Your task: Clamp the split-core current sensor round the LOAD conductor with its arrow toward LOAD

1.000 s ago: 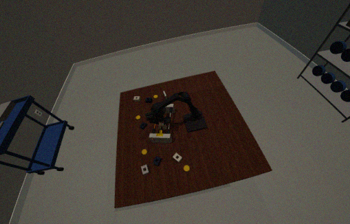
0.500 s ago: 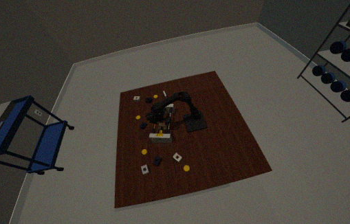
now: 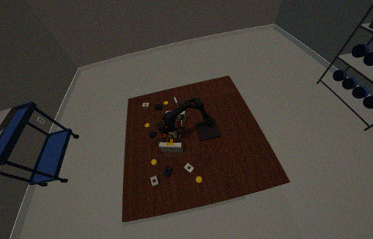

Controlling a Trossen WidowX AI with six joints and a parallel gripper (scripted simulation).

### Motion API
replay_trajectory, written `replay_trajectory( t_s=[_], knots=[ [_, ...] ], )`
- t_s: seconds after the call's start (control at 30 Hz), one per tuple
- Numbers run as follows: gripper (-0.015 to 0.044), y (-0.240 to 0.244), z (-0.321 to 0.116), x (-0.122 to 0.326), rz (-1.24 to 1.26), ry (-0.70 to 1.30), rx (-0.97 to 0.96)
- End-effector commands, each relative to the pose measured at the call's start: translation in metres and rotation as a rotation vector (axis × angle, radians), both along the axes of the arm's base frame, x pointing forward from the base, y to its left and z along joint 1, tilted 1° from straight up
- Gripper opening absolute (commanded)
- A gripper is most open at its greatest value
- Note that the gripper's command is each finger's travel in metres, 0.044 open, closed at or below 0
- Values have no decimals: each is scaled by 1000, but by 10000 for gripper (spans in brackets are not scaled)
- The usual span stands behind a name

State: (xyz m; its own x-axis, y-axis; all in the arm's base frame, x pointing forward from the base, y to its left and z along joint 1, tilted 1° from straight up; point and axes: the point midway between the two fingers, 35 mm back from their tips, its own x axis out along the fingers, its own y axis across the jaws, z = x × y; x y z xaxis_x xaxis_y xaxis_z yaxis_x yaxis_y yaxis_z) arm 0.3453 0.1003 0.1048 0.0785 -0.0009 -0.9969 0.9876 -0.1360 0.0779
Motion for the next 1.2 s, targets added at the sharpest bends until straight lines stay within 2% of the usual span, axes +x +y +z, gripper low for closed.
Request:
replay_trajectory(
  t_s=[0.0,0.67,1.17],
  knots=[
    [440,0,-4,2,-4,-14,0],
    [440,0,-32,4,-4,-14,0],
    [340,1,-28,4,-1,-14,3]
  ],
)
